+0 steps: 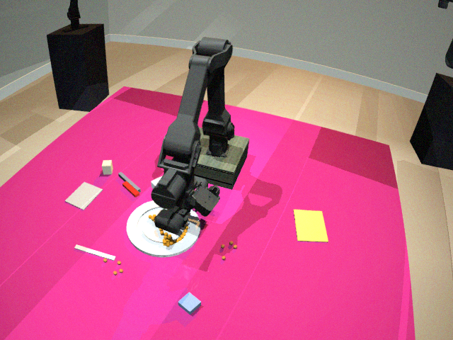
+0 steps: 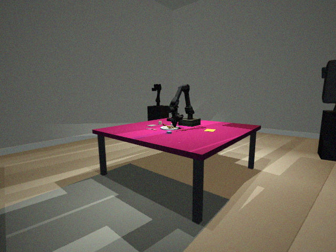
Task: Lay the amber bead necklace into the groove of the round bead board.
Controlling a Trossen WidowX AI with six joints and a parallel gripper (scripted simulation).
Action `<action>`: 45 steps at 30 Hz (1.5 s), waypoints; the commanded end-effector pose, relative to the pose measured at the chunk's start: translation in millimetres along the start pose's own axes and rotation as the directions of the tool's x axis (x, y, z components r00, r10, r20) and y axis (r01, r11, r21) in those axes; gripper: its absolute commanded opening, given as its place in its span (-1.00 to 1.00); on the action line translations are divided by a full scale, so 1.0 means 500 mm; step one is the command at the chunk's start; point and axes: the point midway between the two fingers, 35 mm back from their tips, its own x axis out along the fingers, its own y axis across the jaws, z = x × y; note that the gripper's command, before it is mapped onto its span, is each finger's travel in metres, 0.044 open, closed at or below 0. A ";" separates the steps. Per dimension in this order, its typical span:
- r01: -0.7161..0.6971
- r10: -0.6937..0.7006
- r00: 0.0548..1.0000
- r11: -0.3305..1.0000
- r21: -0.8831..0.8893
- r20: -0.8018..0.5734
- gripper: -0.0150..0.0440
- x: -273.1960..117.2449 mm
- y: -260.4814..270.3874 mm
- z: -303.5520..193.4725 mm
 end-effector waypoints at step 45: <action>0.001 -0.001 1.000 1.000 -0.008 -0.001 0.84 -0.009 0.020 0.014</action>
